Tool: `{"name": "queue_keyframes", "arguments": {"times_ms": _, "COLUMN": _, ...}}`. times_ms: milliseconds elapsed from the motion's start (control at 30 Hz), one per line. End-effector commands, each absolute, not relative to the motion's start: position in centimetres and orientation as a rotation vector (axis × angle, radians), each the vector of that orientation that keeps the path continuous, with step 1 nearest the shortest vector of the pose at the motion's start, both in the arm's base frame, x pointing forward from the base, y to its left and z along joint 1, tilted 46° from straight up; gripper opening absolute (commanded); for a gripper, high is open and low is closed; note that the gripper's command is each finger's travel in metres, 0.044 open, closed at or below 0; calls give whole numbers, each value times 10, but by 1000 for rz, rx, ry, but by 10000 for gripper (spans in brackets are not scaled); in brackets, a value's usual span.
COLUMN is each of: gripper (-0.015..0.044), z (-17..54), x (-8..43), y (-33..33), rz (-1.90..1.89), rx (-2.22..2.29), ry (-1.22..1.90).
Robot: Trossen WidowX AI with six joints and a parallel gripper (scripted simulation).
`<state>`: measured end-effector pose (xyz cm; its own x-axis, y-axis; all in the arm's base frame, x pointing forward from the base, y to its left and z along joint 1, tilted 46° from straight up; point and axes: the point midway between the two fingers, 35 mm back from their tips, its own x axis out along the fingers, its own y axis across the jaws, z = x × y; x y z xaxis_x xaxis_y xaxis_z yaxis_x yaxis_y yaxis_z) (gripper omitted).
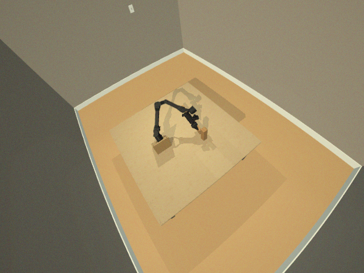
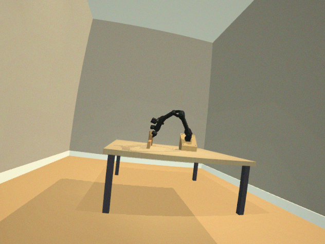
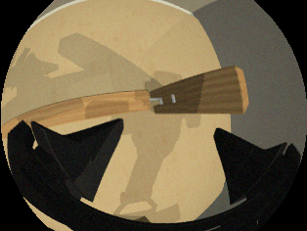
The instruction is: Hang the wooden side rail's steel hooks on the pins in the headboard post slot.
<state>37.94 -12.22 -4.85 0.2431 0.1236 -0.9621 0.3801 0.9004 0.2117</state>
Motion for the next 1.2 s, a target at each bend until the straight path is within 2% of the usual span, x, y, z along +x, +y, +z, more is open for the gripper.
{"name": "queue_keyframes", "arguments": {"times_ms": 0, "gripper": 440, "z": -47, "x": 387, "y": -121, "rz": -4, "rx": 336, "ry": 1360}}
{"name": "queue_keyframes", "arguments": {"times_ms": 367, "gripper": 440, "z": -39, "x": 404, "y": -117, "rz": 577, "rx": -3, "ry": 1315}}
{"name": "queue_keyframes", "arguments": {"times_ms": 733, "gripper": 440, "z": -23, "x": 417, "y": -113, "rz": 1084, "rx": -294, "ry": 1030}}
{"name": "queue_keyframes", "arguments": {"times_ms": 1000, "gripper": 440, "z": -8, "x": 425, "y": -112, "rz": 1341, "rx": -485, "ry": 710}}
{"name": "queue_keyframes", "arguments": {"times_ms": 1167, "gripper": 440, "z": -7, "x": 425, "y": -112, "rz": 1358, "rx": -501, "ry": 681}}
